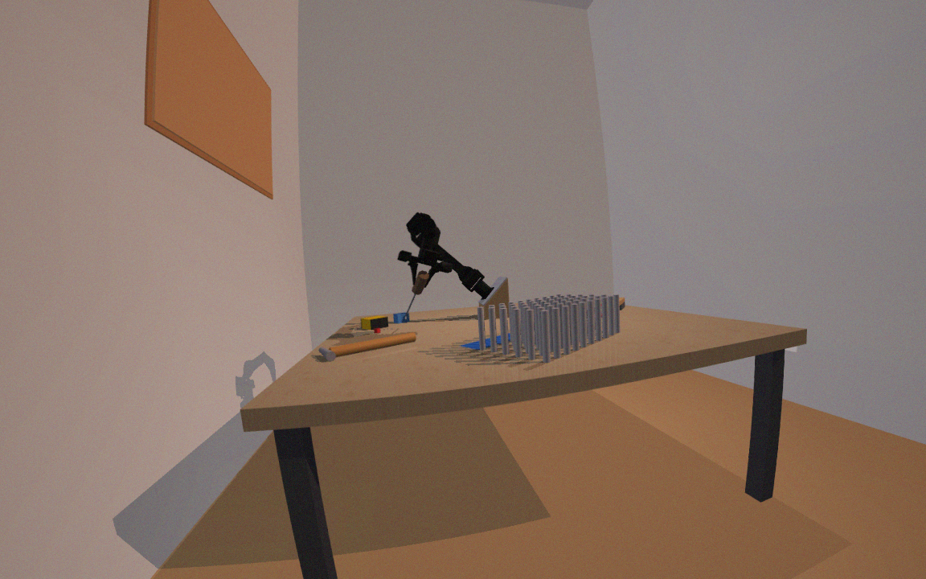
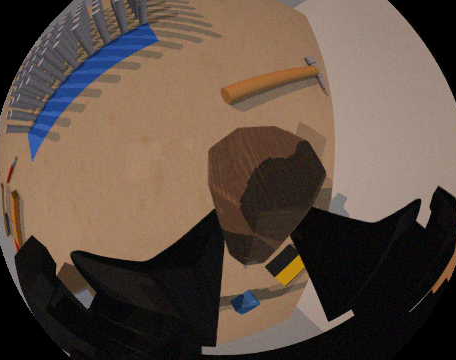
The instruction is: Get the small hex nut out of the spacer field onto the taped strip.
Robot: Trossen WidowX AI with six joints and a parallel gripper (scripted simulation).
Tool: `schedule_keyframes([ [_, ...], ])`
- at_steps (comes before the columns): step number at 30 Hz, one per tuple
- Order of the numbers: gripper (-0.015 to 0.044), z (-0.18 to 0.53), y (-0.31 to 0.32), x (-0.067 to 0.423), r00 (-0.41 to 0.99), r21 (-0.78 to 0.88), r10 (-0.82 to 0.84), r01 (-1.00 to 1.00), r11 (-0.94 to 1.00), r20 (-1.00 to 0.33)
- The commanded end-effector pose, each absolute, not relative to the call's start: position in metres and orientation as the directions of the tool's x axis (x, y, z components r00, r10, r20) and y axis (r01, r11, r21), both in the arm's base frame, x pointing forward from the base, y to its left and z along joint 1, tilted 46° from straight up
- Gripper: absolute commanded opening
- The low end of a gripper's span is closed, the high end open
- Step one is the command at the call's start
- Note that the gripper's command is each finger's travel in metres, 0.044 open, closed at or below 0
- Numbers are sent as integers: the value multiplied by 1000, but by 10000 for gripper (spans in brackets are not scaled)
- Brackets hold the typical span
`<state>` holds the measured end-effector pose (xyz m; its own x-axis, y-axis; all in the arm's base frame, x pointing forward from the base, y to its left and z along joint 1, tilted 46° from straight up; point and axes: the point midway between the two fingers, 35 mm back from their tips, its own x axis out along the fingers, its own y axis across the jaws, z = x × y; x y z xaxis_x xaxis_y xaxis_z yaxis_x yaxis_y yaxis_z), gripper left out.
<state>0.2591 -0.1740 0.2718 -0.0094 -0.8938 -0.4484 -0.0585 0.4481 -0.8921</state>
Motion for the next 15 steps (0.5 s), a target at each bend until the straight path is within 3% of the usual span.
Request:
schedule_keyframes([
  [1, 0, 267, -168, 261, 21, -875, -880, 97, 474, -475],
  [15, 0, 248, -151, 269, 98, -678, -831, 530, 510, -548],
])
